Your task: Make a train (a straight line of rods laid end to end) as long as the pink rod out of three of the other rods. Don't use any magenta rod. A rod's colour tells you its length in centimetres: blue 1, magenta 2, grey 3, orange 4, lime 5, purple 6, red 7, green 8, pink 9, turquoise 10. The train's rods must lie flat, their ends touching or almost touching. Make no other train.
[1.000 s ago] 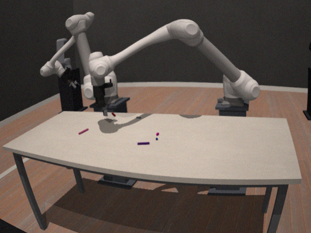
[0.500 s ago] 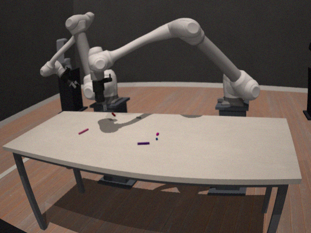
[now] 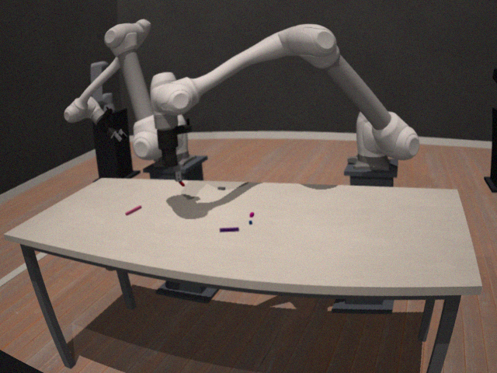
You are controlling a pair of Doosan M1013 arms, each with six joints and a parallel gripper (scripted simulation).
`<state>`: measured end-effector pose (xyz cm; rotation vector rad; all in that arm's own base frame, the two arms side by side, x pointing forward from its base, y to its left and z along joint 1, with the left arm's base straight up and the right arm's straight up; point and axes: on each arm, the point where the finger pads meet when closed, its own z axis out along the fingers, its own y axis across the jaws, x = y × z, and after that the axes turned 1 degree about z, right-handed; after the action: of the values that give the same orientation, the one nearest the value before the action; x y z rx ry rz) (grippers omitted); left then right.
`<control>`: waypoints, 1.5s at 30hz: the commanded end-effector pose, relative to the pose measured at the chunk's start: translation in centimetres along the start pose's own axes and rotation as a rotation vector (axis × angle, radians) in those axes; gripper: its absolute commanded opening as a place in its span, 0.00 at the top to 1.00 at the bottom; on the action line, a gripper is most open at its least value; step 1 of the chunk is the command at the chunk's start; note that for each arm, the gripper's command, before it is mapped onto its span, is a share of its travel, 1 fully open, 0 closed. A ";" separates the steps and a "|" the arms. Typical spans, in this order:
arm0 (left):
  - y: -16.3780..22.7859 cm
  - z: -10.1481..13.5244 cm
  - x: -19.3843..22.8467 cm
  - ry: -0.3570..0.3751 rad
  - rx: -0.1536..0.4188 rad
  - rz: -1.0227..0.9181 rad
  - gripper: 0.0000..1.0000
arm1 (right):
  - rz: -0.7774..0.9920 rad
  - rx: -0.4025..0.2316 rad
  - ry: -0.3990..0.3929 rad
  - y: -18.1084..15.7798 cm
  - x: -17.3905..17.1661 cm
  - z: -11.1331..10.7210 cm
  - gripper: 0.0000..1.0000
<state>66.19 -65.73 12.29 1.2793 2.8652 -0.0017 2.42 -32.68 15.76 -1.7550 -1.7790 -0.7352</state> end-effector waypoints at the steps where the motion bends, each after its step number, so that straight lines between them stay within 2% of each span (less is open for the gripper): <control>1: 3.9 0.0 1.4 -0.001 0.001 0.046 0.76 | -0.003 -0.013 0.006 0.1 0.3 0.1 0.00; 13: 14.2 0.0 5.8 -0.001 0.000 0.162 0.76 | -0.003 -0.013 0.006 0.1 0.3 0.1 0.00; 15: 14.2 0.0 5.8 -0.001 0.000 0.162 0.76 | -0.003 -0.013 0.006 0.1 0.3 0.1 0.00; 16: 16.3 0.0 6.9 -0.001 0.000 0.188 0.76 | -0.003 -0.013 0.006 0.1 0.3 0.1 0.00; 30: 27.0 0.0 13.6 0.000 -0.001 0.325 0.76 | -0.003 -0.013 0.006 0.1 0.3 0.1 0.00; 34: 28.0 0.0 14.4 0.000 -0.001 0.340 0.76 | -0.003 -0.013 0.006 0.1 0.3 0.1 0.00; 45: 27.9 0.2 14.5 0.004 0.002 0.343 0.76 | -0.003 -0.013 0.006 0.1 0.3 0.1 0.00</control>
<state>77.50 -36.59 12.22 1.7410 2.6123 0.0010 2.42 -32.68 15.76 -1.7550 -1.7790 -0.7352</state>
